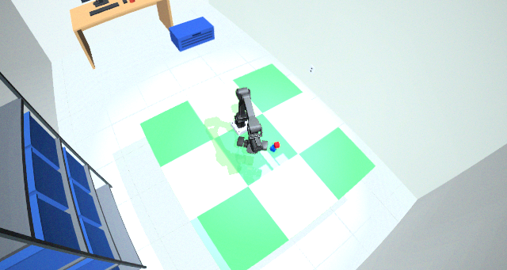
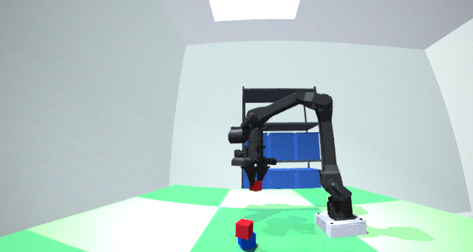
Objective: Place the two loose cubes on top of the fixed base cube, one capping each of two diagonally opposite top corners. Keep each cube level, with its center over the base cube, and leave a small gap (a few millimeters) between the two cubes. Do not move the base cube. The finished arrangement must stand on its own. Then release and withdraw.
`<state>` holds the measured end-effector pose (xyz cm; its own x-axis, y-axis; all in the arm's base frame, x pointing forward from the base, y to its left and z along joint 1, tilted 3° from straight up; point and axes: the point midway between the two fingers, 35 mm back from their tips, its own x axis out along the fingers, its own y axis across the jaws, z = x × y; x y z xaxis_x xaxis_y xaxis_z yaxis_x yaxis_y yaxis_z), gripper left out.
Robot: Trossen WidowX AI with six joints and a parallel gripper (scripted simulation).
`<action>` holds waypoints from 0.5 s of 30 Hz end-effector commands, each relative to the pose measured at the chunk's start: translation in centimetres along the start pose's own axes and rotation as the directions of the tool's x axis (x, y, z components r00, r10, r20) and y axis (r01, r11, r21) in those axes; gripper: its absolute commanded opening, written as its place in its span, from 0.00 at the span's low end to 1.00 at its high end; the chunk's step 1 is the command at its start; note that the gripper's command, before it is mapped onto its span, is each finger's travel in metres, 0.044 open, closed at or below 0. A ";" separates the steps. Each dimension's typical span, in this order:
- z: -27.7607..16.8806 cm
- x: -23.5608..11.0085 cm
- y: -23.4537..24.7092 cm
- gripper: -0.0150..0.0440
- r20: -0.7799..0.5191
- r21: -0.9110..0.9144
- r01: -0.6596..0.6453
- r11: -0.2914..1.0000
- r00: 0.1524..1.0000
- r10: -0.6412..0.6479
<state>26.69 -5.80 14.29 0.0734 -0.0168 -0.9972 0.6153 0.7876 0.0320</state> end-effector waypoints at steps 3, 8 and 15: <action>-0.6 0.0 1.7 0.43 0.006 -0.236 0.003 0.972 1.000 -0.002; -1.3 0.2 3.1 0.43 0.004 -0.421 0.002 0.907 1.000 -0.001; -2.4 0.3 5.1 0.43 0.003 -0.652 0.001 0.758 1.000 0.001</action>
<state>27.72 -1.18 13.98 0.0722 -0.0131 -0.9973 0.0742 0.9972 -0.0077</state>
